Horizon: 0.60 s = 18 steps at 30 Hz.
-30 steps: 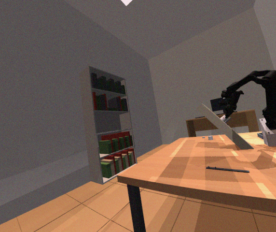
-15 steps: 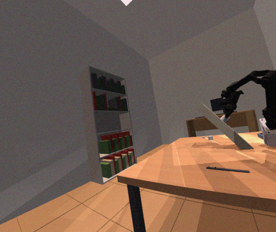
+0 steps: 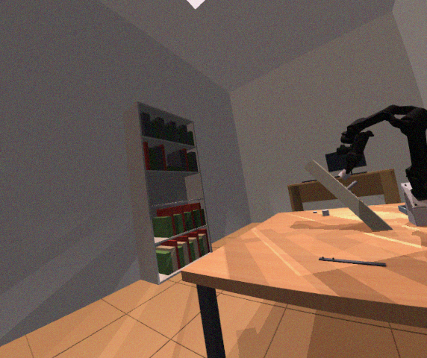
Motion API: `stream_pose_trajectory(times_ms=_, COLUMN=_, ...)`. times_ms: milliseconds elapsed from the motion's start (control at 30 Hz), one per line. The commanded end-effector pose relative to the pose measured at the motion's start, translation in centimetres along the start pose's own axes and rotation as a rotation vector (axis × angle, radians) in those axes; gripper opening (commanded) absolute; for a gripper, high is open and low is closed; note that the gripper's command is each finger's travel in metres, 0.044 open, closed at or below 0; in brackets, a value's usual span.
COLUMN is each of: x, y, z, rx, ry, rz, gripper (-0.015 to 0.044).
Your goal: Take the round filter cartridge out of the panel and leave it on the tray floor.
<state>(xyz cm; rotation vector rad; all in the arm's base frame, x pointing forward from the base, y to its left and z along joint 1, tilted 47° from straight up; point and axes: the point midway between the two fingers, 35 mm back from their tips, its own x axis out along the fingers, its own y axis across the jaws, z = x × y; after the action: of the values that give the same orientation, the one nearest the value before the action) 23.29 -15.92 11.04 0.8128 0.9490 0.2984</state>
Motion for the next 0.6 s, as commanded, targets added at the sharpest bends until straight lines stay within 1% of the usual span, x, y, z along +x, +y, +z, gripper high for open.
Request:
stream_pose_trajectory(times_ms=0, x=-2.1, y=-0.3, z=0.3, rx=0.012, ry=-0.004, rz=-0.004, gripper=0.0)
stream_pose_trajectory(times_ms=300, x=-6.5, y=0.0, z=0.2, rx=0.043, ry=-0.012, rz=0.005, gripper=0.0)
stream_pose_trajectory(times_ms=567, x=-6.1, y=-3.4, z=0.6, rx=0.016, ry=-0.007, rz=0.001, gripper=0.0)
